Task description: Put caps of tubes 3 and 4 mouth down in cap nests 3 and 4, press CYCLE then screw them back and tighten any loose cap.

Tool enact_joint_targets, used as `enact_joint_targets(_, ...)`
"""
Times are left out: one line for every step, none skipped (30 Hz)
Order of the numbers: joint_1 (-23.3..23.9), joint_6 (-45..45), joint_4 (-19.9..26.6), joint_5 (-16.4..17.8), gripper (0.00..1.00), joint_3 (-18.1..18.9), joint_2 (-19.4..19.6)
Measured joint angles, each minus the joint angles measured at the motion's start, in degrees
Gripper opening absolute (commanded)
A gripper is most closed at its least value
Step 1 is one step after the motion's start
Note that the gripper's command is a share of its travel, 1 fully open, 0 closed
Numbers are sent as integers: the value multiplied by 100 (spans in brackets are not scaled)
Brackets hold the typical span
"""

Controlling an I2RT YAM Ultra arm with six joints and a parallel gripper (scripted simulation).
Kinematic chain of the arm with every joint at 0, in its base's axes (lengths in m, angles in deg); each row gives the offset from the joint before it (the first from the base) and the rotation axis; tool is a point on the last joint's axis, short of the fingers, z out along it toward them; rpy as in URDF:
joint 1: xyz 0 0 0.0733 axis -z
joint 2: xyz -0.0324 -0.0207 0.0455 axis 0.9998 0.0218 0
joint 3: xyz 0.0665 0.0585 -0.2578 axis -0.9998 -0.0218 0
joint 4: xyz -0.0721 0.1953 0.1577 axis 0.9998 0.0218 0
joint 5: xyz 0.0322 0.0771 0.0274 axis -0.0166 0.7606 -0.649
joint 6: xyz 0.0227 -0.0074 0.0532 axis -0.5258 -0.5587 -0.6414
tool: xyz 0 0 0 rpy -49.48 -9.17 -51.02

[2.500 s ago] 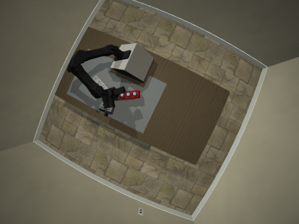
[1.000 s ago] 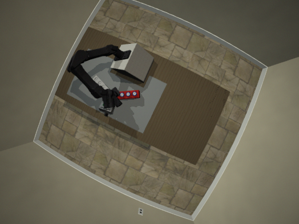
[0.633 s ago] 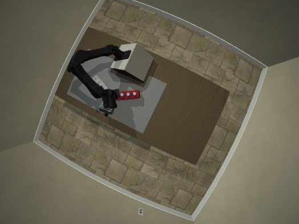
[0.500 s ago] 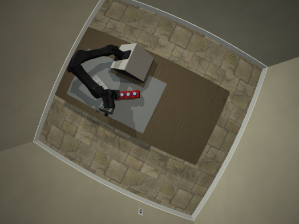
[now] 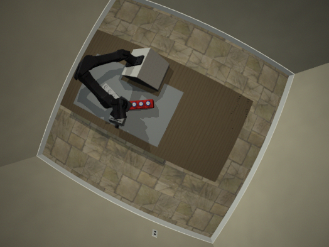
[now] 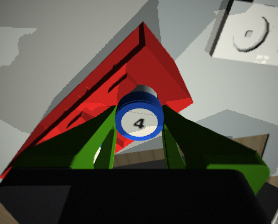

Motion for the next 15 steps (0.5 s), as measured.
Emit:
enact_joint_targets(2, -273, 0, 0, 0, 0, 2)
enact_joint_targets(2, -549, -2, 0, 0, 0, 2)
enact_joint_targets(2, -828, -2, 0, 0, 0, 2)
enact_joint_targets(2, -1106, -4, 0, 0, 0, 2)
enact_joint_targets(2, -1388, -4, 2, 0, 0, 2)
enact_joint_targets(4, -1670, -4, 2, 0, 0, 2)
enact_joint_targets(2, -1910, -9, 2, 0, -2, 2)
enact_joint_targets(4, -2103, -9, 2, 0, -2, 2)
enact_joint_targets(4, -2299, -11, 2, 0, -2, 2)
enact_joint_targets(4, -2514, -11, 2, 0, -4, 2)
enact_joint_targets(4, -2741, -13, 2, 0, -2, 2)
enact_joint_targets(4, -2981, -13, 2, 0, -4, 2)
enact_joint_targets(4, -3230, -13, 2, 0, -2, 4)
enact_joint_targets(4, -3488, -13, 2, 0, -2, 4)
enact_joint_targets(7, -3751, -15, 2, 0, -2, 4)
